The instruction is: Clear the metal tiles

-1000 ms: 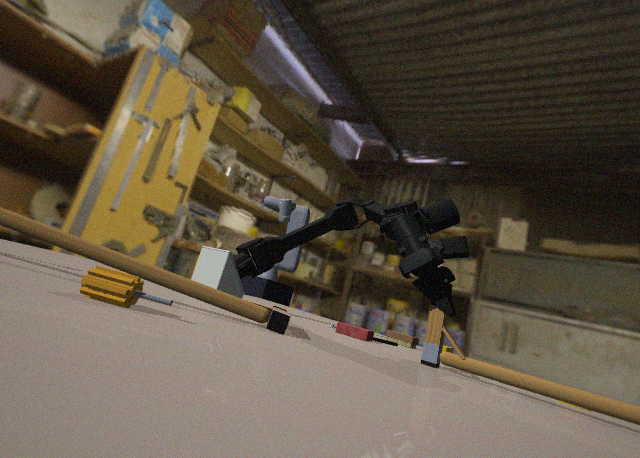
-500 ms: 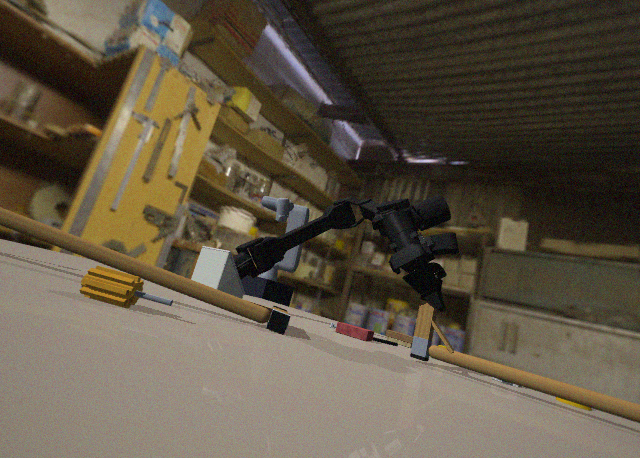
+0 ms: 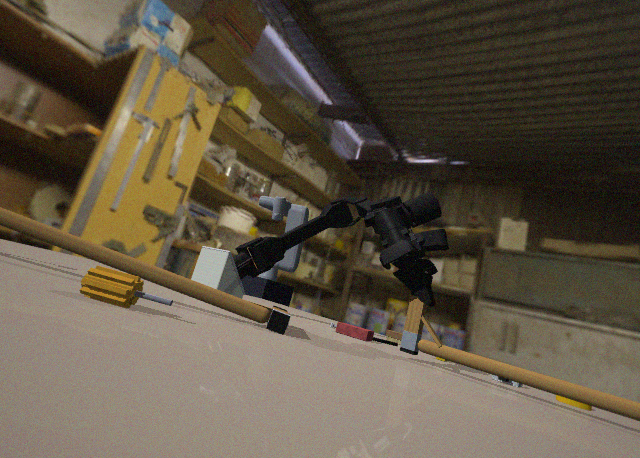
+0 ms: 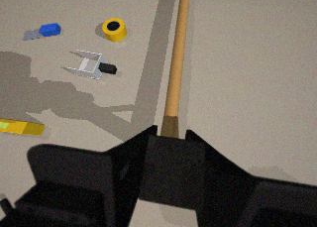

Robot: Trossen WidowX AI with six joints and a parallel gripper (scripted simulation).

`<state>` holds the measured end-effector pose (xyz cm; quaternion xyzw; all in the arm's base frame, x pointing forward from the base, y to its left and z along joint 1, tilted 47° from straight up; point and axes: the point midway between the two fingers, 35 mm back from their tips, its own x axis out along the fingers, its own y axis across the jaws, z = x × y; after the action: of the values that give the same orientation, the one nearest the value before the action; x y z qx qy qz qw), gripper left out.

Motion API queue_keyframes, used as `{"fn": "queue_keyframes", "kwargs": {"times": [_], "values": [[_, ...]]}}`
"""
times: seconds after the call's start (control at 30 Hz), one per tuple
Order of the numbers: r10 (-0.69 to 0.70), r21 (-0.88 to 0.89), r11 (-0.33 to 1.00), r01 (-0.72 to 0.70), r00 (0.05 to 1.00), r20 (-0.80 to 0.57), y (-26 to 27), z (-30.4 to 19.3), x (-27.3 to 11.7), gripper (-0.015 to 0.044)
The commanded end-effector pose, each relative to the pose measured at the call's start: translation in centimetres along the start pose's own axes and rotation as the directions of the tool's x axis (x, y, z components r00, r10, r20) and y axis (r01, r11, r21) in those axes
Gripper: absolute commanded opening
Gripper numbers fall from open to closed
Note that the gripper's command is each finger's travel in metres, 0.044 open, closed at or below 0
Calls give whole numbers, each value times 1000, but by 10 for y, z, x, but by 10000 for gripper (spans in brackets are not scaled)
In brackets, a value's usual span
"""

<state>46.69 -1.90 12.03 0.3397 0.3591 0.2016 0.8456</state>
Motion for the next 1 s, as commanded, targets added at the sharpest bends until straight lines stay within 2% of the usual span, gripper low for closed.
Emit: {"fn": "queue_keyframes", "kwargs": {"times": [0.0, 0.97], "values": [[-1, -8, 1000, 1, 1000, 9, 0, -2, -8, 0], [-3, -7, 1000, 4, 1000, 10, 0, -30, -34, 0]]}}
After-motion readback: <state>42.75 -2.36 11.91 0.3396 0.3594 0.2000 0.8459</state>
